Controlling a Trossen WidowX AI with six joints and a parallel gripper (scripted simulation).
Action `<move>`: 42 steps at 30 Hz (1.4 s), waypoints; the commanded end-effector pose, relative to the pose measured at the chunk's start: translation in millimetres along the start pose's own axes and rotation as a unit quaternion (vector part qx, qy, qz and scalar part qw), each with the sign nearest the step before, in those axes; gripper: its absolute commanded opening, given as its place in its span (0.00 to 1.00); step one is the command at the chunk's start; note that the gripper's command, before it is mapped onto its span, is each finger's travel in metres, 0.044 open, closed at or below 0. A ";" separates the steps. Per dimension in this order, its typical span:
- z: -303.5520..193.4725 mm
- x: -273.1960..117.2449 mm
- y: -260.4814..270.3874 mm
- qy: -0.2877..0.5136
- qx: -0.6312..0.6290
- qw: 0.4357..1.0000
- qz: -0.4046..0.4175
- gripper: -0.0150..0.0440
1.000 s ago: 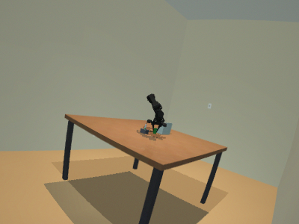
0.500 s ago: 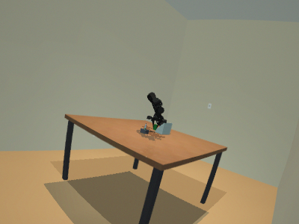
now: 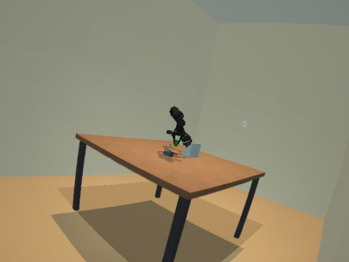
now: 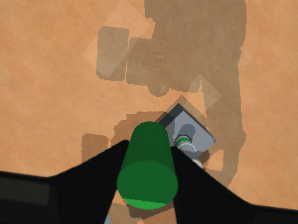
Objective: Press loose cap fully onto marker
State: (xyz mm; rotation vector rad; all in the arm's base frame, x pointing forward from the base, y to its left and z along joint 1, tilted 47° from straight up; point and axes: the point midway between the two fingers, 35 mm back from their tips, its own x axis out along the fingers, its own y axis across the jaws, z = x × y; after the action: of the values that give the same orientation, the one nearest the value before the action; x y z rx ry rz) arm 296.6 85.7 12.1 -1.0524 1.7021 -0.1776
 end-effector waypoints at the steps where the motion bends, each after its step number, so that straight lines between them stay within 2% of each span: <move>1: -9.0 -7.9 -16.0 0.001 -0.003 1.000 -0.002 0.25; 13: -29.0 -21.9 -44.1 0.002 -0.003 1.000 -0.003 0.25; 42: -28.0 15.6 -44.8 0.002 -0.003 1.000 -0.003 0.25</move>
State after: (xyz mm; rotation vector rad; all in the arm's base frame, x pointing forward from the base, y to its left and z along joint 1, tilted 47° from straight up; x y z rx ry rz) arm 297.7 42.4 42.5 -1.0550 1.7022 -0.1804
